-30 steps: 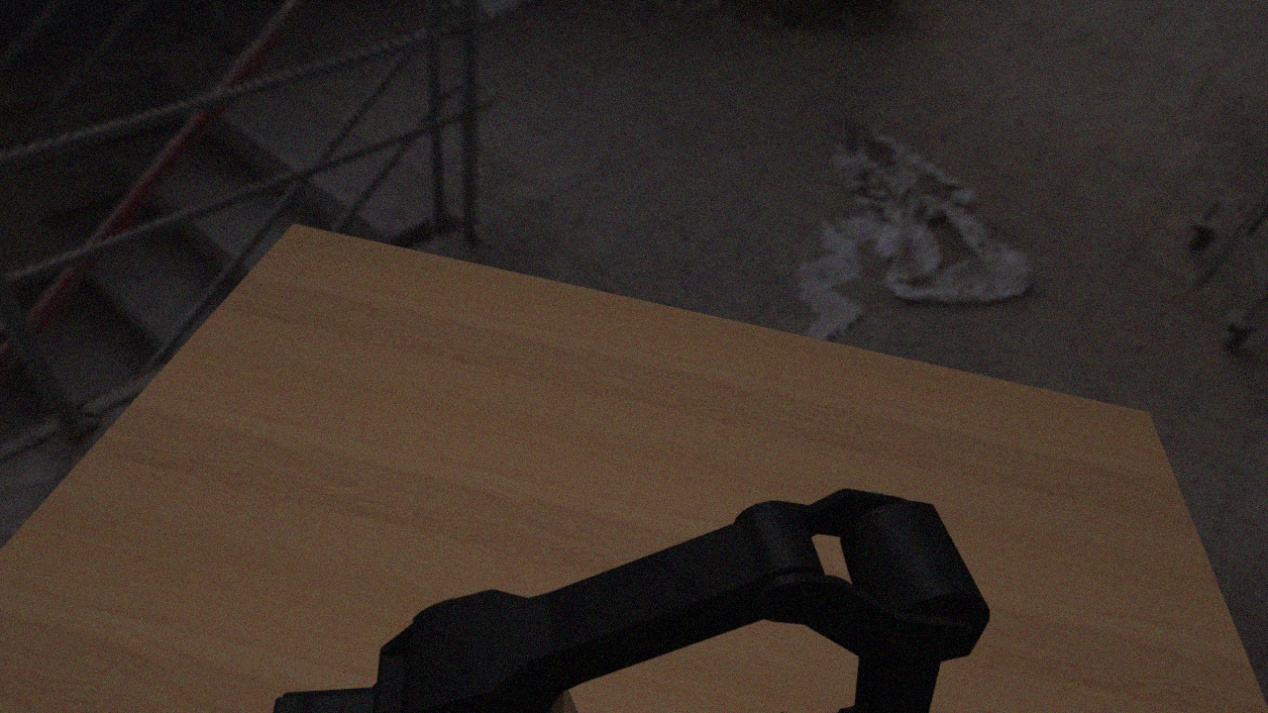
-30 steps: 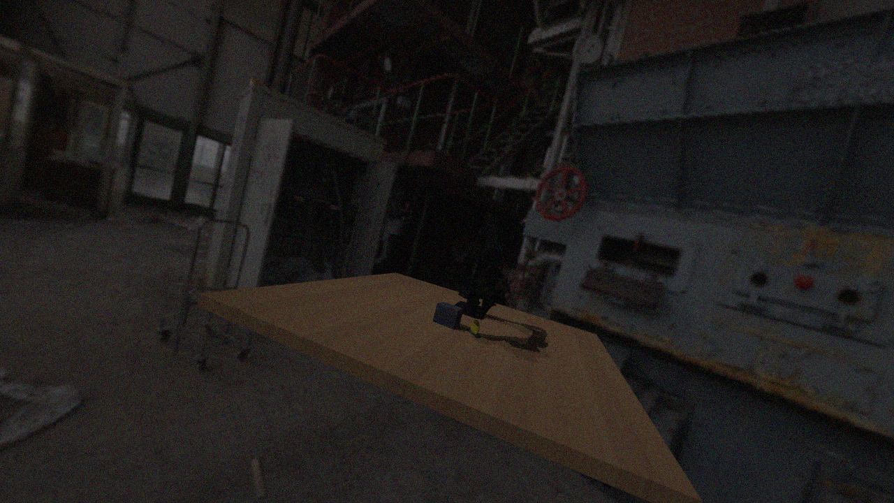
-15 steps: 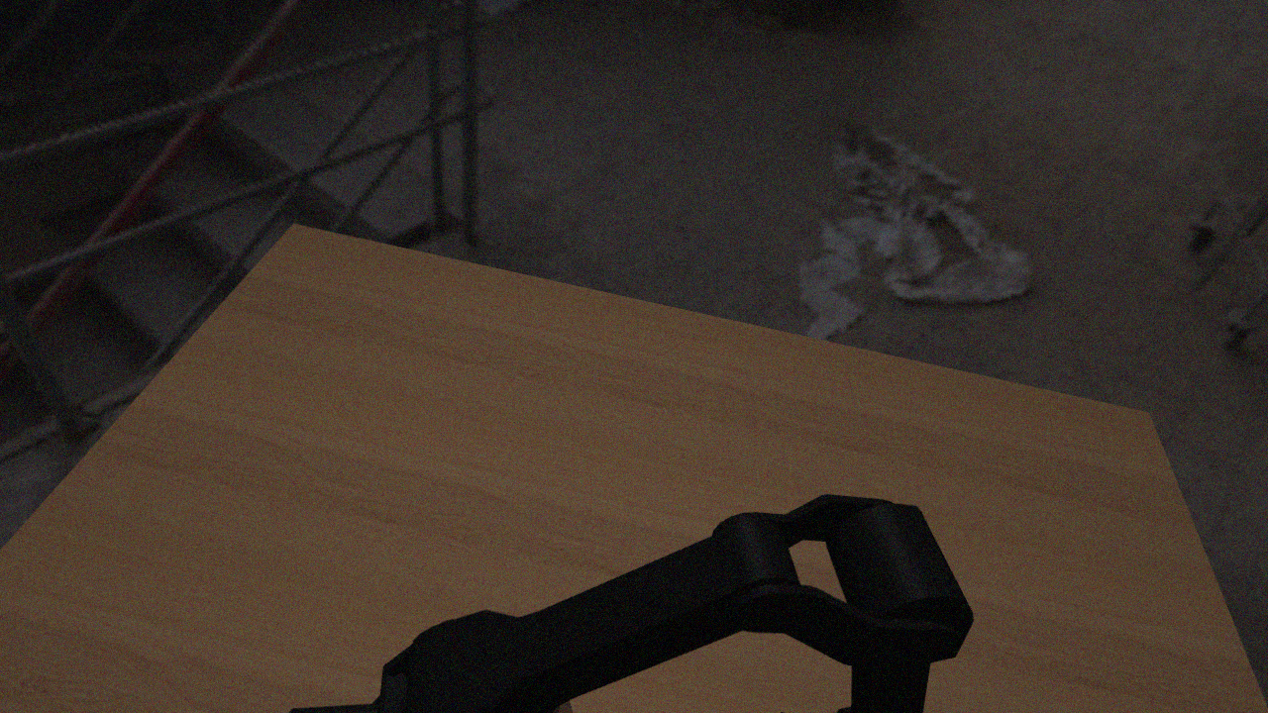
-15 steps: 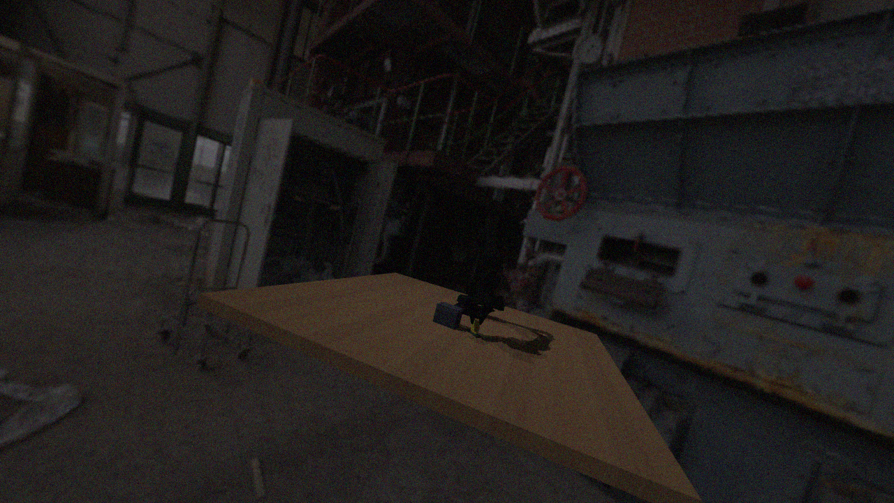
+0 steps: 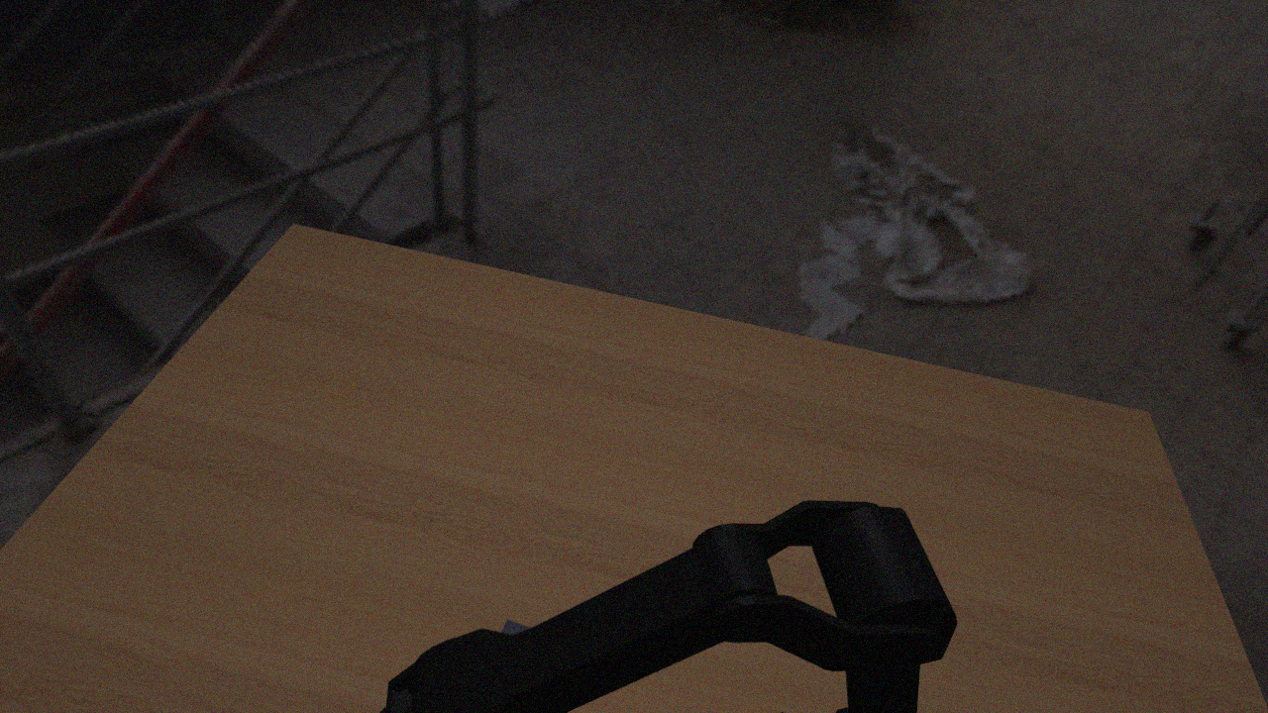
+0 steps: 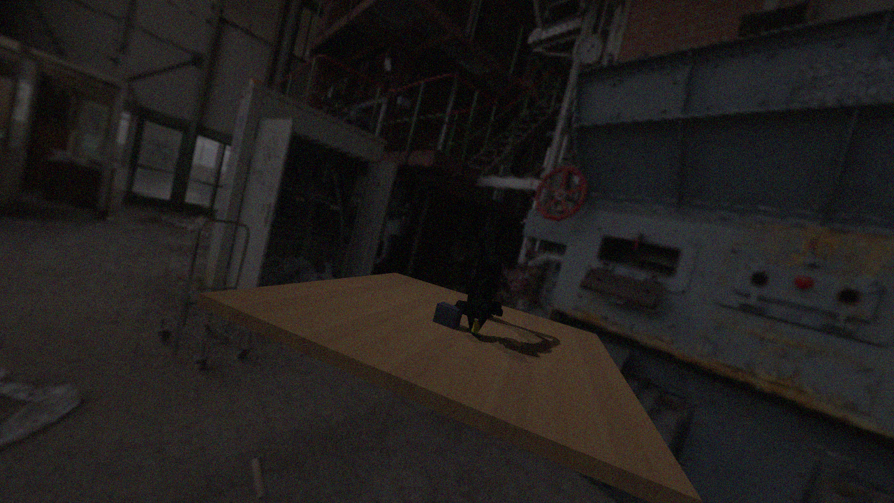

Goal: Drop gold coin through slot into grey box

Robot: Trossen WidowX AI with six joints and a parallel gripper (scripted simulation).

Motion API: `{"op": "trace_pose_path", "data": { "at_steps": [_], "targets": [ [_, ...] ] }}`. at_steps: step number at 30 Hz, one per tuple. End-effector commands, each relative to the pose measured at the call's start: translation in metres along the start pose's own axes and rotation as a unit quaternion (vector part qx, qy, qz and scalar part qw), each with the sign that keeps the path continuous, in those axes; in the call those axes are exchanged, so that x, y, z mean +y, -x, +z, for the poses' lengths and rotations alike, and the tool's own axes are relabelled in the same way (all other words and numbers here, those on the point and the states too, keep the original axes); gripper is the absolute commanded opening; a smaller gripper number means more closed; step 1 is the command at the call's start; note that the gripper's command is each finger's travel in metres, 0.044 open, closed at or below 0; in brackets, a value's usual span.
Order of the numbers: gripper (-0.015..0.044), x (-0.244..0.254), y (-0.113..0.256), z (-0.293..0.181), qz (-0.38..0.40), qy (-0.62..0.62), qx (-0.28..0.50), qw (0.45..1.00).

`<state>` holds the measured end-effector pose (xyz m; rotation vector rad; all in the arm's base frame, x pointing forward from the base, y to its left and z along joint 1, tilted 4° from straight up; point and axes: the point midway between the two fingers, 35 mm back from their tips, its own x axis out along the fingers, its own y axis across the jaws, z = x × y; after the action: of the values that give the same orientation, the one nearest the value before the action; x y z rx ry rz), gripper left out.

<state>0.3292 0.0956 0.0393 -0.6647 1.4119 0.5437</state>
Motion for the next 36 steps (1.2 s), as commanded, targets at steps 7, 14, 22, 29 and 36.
{"op": "trace_pose_path", "data": {
  "at_steps": [7, 14, 22, 29, 36],
  "targets": [
    [0.0082, 0.002, -0.008, -0.003, 0.006, 0.002, 0.008, 1.000],
    [0.0000, 0.002, -0.008, -0.003, 0.006, 0.002, 0.008, 1.000],
    [0.0000, 0.002, -0.007, -0.003, 0.006, 0.002, 0.008, 1.000],
    [0.0000, 0.001, 0.010, 0.000, 0.006, 0.002, 0.008, 1.000],
    [0.0000, 0.000, 0.027, 0.001, 0.006, 0.002, 0.007, 1.000]
  ]
}}
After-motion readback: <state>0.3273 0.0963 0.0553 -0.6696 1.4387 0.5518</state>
